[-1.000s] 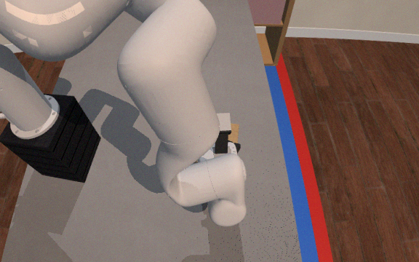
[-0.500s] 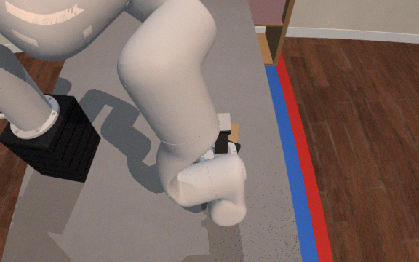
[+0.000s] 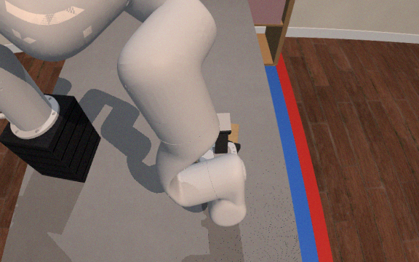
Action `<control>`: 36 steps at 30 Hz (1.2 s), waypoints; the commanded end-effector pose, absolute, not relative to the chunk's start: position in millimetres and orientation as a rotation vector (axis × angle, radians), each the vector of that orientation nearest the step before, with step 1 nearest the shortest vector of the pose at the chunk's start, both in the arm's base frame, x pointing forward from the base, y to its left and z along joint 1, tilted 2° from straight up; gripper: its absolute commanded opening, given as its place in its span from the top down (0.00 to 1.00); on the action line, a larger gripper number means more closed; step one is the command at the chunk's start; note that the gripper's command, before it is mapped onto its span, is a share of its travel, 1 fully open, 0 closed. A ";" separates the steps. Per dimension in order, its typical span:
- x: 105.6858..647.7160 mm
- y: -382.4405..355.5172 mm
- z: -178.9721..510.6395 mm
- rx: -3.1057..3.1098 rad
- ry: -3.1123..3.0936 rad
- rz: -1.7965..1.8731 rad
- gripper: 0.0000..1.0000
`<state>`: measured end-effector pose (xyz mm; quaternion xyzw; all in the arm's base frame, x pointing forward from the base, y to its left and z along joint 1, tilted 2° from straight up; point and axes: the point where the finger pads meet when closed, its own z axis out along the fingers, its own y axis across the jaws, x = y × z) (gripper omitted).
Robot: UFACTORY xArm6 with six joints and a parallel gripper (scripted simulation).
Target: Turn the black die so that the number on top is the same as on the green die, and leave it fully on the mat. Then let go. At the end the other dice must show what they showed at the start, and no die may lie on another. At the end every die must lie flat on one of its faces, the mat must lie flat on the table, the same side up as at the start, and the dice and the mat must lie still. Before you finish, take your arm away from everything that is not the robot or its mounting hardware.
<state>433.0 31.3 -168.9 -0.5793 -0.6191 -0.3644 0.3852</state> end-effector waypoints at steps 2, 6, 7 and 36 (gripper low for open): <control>434.5 30.8 -167.8 -1.476 -1.580 -0.930 0.64; 434.5 30.8 -167.8 -1.476 -1.580 -0.930 0.64; 434.5 30.7 -167.8 -1.476 -1.580 -0.930 0.64; 437.2 -14.2 -143.8 -1.476 -1.580 -0.930 0.64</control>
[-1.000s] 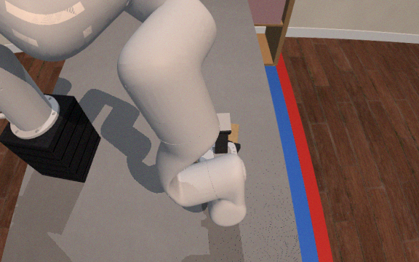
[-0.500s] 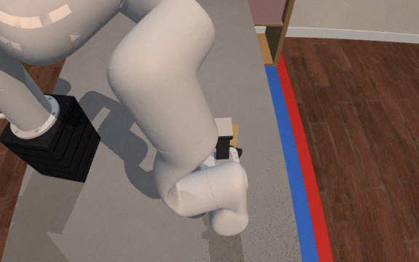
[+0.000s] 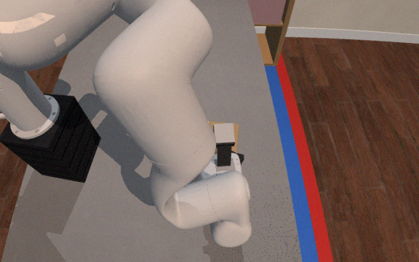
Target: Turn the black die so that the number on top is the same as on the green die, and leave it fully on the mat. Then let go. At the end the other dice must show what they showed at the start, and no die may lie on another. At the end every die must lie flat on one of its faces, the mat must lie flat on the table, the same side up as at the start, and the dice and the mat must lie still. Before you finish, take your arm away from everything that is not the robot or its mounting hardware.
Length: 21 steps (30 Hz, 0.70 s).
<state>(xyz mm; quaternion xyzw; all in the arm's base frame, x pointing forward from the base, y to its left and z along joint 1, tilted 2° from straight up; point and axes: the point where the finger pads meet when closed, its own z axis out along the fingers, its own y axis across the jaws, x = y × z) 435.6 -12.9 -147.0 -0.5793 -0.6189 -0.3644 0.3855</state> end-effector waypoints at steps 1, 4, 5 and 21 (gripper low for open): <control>437.2 -14.2 -143.8 -1.476 -1.580 -0.930 0.64; 437.1 -14.3 -139.9 -1.476 -1.580 -0.930 0.64; 437.1 -14.4 -137.0 -1.476 -1.580 -0.930 0.64; 436.8 -16.2 -86.9 -1.476 -1.580 -0.930 0.64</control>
